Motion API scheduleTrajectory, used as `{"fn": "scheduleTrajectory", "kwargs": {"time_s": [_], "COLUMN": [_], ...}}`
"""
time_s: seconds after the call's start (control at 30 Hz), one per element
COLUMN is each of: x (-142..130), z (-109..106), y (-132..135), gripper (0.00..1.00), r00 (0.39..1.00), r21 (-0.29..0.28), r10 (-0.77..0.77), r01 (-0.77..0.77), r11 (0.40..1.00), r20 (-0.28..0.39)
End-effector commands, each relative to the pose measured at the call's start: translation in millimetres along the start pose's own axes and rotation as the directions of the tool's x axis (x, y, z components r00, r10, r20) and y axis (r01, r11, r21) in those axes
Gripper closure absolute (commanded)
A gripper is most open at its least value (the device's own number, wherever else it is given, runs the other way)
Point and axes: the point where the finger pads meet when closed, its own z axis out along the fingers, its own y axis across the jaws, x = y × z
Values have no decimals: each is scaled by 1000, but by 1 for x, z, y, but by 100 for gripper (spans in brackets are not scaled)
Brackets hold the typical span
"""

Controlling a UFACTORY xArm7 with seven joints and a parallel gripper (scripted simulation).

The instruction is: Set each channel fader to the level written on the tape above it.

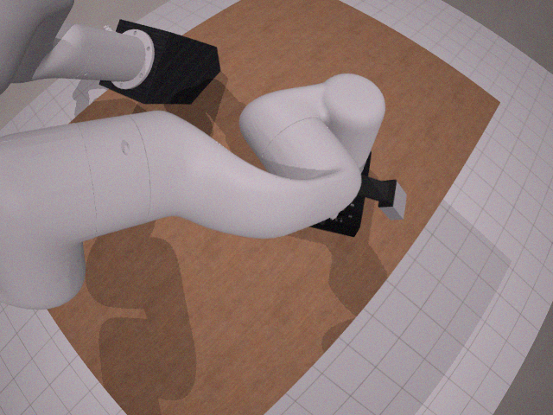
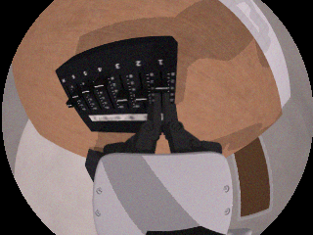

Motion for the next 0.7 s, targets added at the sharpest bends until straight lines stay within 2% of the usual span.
{"fn": "scheduleTrajectory", "kwargs": {"time_s": [0.0, 0.2, 0.57, 0.67], "x": [2, 2, 1, 1], "z": [-2, -6, -36, -38], "y": [0, 0, 0, 0], "gripper": [100, 100, 100, 100], "r00": [1000, 1000, 1000, 1000], "r21": [0, 0, 0, 0], "r10": [-1, -1, -1, -1], "r01": [1, 1, 1, 1], "r11": [1000, 1000, 1000, 1000], "r20": [-5, -5, -5, -5]}}
